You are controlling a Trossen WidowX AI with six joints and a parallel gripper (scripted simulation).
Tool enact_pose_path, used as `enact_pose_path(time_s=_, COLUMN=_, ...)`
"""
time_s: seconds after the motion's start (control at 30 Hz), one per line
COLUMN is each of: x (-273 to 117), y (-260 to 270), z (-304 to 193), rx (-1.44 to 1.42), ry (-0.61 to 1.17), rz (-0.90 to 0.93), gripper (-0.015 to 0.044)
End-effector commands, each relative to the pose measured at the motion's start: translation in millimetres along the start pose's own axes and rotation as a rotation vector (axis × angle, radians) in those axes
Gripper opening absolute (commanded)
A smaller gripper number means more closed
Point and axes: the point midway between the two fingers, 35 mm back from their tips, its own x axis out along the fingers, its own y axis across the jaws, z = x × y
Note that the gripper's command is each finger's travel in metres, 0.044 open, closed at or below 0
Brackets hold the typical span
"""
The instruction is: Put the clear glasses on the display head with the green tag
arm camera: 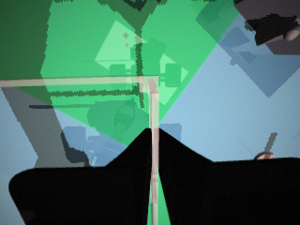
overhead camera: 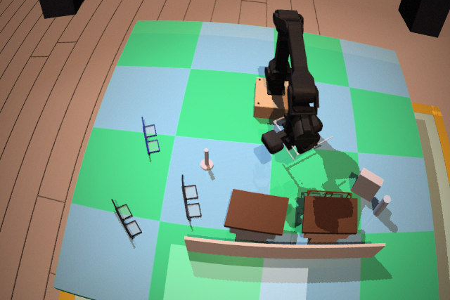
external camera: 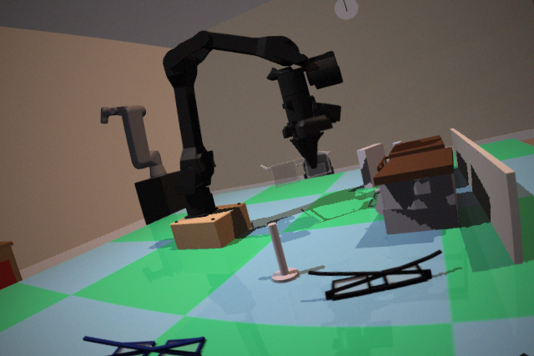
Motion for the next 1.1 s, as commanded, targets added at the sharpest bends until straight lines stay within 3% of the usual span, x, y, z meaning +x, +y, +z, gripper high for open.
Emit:
enact_pose_path(time_s=0.0, x=0, y=6, z=4, rx=-0.172, ry=0.004, rz=-0.001, gripper=0.0000)
enact_pose_path(time_s=0.47, x=0, y=29, z=16, rx=-0.737, ry=0.003, rz=0.001, gripper=0.0000)
enact_pose_path(time_s=1.07, x=17, y=28, z=19, rx=-0.742, ry=0.003, rz=0.001, gripper=0.0000)
